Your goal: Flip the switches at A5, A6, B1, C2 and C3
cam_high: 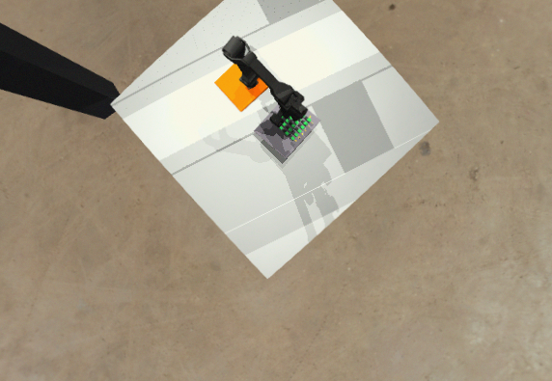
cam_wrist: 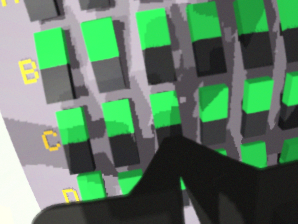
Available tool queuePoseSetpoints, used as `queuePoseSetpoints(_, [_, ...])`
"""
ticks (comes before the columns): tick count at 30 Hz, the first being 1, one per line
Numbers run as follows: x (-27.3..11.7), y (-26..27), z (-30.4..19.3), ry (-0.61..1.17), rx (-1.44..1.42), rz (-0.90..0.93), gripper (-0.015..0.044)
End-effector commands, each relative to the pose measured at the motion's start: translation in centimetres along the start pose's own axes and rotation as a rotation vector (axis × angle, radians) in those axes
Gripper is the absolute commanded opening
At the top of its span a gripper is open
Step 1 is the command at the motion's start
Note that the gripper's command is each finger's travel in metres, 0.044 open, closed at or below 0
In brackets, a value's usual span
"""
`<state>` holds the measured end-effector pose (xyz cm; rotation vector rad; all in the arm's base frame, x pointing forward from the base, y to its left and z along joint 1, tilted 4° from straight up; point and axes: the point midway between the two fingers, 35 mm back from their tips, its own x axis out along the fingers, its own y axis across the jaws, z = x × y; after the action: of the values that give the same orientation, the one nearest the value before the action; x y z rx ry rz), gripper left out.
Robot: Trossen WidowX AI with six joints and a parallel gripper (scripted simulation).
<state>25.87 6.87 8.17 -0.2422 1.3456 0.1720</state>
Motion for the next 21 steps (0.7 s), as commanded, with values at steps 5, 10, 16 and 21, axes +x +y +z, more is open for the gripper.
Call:
queuePoseSetpoints(5, [0.24,0.05,-0.12,0.003,-0.003,0.003,0.0])
queuePoseSetpoints(10, [0.31,0.05,-0.13,0.003,-0.003,0.003,0.0])
queuePoseSetpoints(16, [0.39,0.05,-0.13,0.003,-0.003,0.003,0.0])
queuePoseSetpoints(21, [0.45,0.05,-0.13,0.003,-0.003,0.003,0.0])
